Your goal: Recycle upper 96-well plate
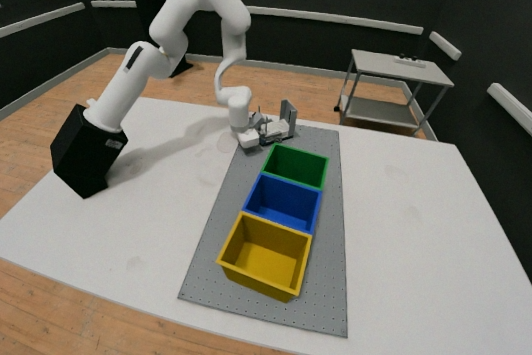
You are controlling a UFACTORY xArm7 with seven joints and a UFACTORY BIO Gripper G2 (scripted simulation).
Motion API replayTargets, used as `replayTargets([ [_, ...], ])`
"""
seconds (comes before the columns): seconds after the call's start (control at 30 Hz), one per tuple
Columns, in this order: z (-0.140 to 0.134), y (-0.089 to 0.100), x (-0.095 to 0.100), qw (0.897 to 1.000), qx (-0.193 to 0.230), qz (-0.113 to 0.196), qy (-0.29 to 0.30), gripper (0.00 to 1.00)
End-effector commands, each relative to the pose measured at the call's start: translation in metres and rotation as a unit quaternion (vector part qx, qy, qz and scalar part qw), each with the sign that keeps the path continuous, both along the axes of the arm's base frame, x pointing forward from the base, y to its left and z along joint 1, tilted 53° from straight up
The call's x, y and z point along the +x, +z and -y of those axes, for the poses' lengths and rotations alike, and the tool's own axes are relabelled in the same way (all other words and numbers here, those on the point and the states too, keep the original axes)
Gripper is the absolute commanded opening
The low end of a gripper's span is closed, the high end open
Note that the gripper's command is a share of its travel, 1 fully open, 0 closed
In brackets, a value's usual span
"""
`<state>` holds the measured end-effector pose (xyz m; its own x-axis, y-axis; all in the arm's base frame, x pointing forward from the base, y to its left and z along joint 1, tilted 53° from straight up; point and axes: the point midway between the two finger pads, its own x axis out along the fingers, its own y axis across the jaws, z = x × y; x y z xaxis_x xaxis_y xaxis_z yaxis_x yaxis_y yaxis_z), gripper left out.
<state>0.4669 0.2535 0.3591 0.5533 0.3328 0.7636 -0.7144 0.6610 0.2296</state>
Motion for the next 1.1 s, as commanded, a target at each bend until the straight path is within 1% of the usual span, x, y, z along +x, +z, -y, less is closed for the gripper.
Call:
replayTargets([
  [0.0,0.0006,0.0007,0.0003,1.000,0.000,0.001,-0.001,0.00],
  [0.27,0.0006,0.0007,0.0003,1.000,0.000,0.001,-0.001,0.00],
  [1.07,0.0104,0.0094,-0.0059,1.000,0.000,0.001,-0.001,0.00],
])
